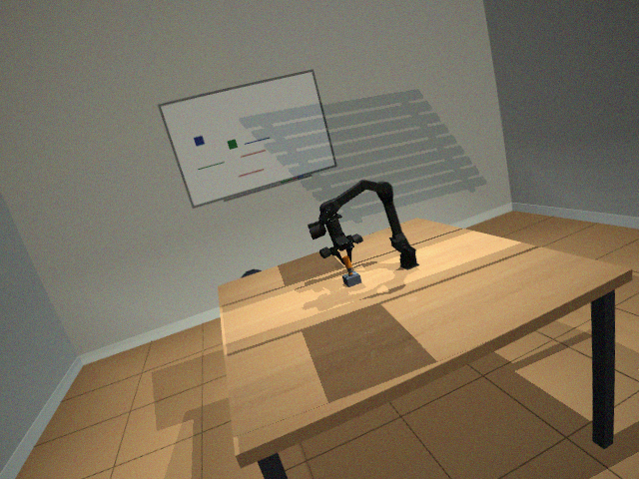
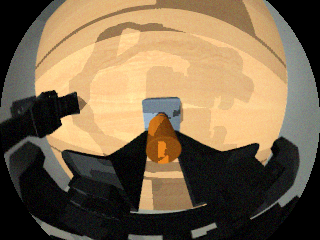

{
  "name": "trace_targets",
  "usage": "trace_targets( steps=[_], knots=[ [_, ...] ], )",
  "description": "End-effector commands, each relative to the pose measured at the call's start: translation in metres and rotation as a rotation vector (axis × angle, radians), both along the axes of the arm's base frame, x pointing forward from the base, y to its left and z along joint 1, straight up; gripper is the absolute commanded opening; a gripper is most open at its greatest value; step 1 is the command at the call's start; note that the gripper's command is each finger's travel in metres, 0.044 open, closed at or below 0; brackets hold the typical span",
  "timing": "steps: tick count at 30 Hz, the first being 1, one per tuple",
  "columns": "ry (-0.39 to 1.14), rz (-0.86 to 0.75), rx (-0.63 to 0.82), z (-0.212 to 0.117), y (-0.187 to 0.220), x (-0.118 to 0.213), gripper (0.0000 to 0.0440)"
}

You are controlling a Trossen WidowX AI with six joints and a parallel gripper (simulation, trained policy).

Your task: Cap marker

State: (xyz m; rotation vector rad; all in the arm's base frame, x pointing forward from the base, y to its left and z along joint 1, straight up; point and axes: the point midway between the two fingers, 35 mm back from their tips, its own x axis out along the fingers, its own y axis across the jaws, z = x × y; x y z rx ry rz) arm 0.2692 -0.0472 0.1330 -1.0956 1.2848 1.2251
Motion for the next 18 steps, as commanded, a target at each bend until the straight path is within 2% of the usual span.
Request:
trace_targets(
  steps=[1,11,13,18],
  knots=[
    [0.038,0.010,0.016,-0.015,0.002,-0.006,0.0020],
    [0.047,0.038,0.020,-0.035,0.000,-0.009,0.0023],
    [0.056,0.041,0.018,-0.038,0.000,-0.011,0.0075],
    [0.071,0.044,0.026,-0.039,0.002,-0.015,0.0102]
  ],
)
